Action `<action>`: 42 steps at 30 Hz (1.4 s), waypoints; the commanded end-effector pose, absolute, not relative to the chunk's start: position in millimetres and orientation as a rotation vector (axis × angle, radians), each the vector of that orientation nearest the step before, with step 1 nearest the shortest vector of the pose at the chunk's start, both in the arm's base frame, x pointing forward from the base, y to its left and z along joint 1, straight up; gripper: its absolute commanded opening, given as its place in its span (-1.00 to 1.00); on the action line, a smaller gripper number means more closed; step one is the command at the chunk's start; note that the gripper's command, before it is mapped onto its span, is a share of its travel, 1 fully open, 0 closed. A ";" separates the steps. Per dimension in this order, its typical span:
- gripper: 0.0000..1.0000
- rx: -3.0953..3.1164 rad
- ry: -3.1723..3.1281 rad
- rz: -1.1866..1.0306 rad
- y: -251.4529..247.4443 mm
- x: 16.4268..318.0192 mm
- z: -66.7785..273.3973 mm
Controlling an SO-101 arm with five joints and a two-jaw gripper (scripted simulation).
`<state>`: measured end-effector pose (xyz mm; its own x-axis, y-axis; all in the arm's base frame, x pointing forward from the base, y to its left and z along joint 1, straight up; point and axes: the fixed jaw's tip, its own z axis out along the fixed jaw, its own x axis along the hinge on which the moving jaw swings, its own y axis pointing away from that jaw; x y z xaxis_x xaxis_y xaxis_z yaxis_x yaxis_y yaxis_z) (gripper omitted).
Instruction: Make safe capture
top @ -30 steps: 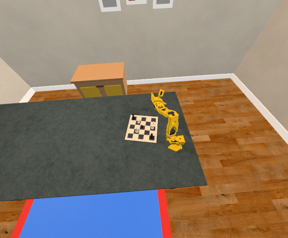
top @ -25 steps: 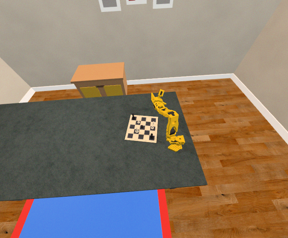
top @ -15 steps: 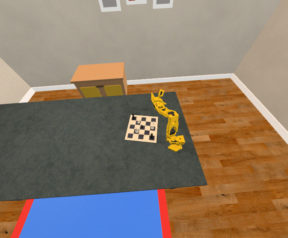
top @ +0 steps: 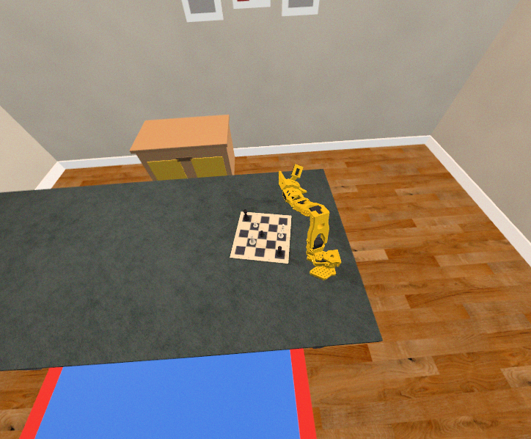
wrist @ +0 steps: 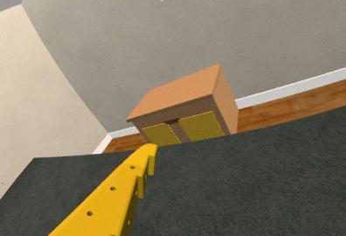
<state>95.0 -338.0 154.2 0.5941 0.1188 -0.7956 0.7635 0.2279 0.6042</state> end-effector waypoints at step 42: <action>0.88 1.273 1.007 -0.500 -324.5 124.1 166.2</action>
